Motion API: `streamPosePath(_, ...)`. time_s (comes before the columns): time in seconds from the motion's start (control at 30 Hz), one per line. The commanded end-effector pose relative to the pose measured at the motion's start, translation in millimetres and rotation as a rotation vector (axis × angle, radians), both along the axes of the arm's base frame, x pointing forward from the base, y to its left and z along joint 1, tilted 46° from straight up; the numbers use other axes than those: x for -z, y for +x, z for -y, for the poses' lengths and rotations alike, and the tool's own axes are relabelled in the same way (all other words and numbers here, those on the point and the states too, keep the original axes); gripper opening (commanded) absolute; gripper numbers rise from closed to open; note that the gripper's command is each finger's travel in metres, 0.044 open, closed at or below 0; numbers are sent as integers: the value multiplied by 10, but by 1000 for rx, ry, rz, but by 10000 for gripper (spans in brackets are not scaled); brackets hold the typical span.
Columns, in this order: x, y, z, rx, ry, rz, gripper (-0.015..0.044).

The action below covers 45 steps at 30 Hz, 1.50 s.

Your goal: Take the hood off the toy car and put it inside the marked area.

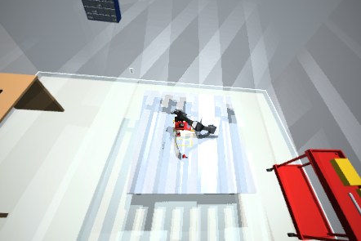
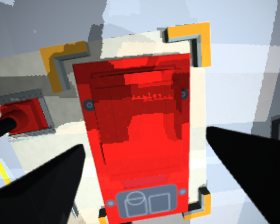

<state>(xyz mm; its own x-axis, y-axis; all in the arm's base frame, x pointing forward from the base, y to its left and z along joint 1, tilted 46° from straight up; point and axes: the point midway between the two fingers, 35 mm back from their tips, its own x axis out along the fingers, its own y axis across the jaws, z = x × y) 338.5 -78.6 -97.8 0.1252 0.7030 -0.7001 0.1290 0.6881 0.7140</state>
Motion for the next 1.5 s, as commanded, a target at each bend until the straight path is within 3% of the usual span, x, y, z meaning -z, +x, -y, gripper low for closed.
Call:
streamPosePath(0.0, 24, 0, -42, 2, 6, -4, 440)
streamPosePath(1.47, 179, 21, -202, 2, 8, -4, 440)
